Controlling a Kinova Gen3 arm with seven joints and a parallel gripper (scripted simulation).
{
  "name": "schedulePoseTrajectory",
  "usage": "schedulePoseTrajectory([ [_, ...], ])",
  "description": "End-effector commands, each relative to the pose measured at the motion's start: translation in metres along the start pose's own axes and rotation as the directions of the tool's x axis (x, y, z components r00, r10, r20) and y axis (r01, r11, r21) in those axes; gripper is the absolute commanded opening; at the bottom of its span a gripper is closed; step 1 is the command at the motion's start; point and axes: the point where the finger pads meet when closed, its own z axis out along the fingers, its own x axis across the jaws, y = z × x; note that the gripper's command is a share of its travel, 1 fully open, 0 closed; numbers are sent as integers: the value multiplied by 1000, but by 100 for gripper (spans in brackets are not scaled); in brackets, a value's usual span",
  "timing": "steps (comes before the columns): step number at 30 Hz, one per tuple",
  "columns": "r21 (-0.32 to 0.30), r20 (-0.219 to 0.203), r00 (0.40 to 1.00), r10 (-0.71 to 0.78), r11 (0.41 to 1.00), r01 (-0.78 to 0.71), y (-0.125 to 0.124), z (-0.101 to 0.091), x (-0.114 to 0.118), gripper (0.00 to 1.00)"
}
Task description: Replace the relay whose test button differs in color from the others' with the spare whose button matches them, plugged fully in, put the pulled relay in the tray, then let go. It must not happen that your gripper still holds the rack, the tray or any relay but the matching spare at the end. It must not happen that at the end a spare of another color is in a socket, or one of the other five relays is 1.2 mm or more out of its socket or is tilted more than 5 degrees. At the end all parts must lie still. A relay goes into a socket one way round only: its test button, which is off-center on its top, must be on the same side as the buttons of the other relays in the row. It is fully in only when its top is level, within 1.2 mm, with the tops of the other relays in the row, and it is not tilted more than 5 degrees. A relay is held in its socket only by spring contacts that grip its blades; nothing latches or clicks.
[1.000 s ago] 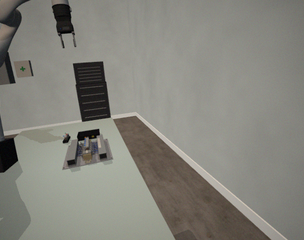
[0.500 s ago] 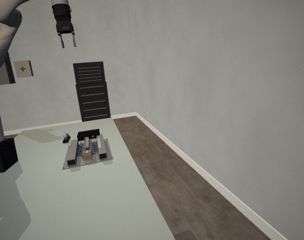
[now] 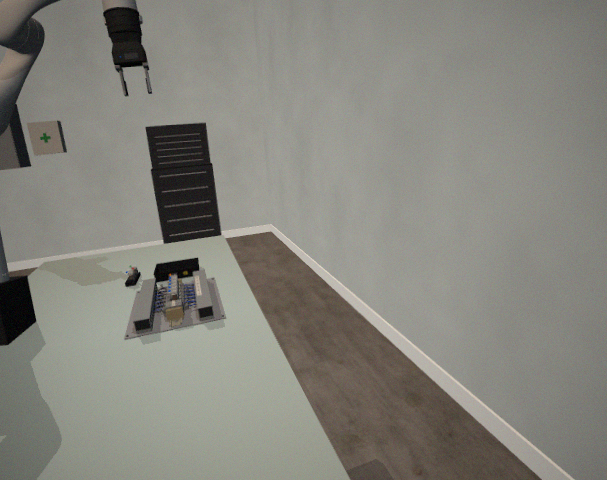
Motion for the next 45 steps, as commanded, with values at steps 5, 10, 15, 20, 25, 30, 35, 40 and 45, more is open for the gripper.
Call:
schedulePoseTrajectory([
  [5, 11, 45, 999, -3, 1000, 3, 0, -2, 1, 100],
  [10, -1, 1, 1000, 0, 1000, 0, 0, -1, 0, 100],
  [15, 4, 19, 1000, -2, 1000, 2, 0, -2, 0, 100],
  [20, 9, 37, 999, -3, 1000, 2, 0, -2, 0, 100],
  [25, 12, 52, 999, -4, 1000, 3, 0, -2, 0, 100],
  [30, 2, 12, 1000, -1, 1000, 1, 0, -2, 0, 100],
  [35, 7, 30, 1000, -2, 1000, 2, 0, -2, 0, 100],
  [40, 11, 48, 999, -4, 1000, 3, 0, -2, 0, 100],
  [45, 0, 4, 1000, -1, 1000, 1, 0, 6, -1, 100],
])
